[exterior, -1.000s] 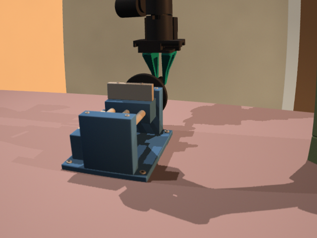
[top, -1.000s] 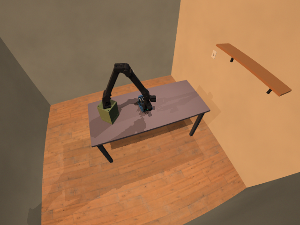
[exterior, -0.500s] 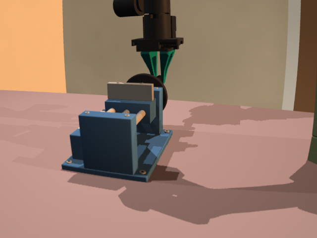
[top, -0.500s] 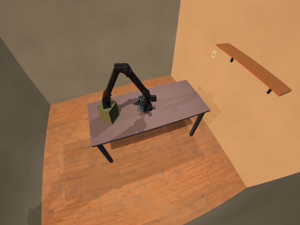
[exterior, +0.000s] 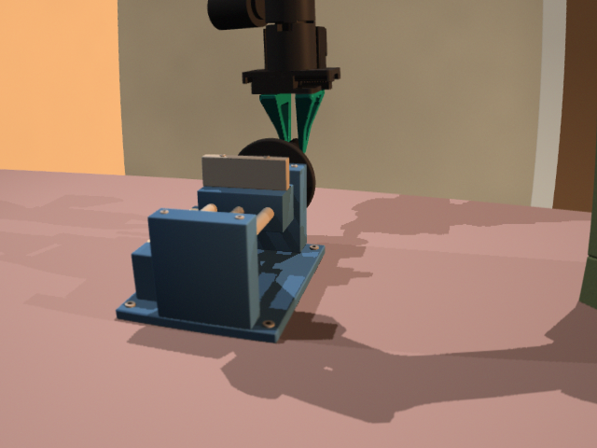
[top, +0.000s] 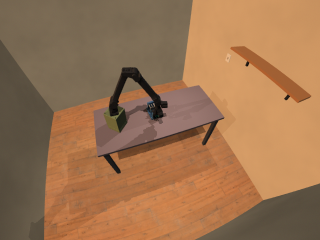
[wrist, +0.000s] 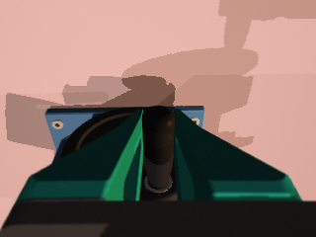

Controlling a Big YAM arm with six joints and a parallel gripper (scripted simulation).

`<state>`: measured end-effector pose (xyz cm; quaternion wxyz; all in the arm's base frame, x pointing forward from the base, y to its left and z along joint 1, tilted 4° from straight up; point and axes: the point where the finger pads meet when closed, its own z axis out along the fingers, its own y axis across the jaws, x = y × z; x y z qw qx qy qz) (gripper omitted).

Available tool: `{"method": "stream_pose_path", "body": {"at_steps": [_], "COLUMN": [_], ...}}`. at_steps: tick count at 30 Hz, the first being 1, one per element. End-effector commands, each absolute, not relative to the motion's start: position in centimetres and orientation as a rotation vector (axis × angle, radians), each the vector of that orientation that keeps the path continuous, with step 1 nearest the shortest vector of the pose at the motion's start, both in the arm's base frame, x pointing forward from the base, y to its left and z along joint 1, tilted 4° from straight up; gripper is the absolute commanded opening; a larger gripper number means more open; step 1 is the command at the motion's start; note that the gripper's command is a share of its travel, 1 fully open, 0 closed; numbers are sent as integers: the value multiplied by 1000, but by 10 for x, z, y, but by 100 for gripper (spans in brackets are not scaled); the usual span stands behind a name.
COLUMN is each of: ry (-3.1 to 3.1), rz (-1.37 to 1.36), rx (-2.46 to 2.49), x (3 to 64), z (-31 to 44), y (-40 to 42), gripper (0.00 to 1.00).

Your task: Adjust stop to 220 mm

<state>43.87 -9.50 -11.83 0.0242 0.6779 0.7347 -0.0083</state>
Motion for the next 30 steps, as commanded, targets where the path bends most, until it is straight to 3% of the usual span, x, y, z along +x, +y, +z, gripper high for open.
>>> {"method": "stream_pose_path", "body": {"at_steps": [1, 30], "ry": [2216, 2235], "rz": [52, 33], "rx": [2043, 2059], "x": [483, 495], "z": [-78, -100], "y": [-93, -90], "gripper": [6, 6]}}
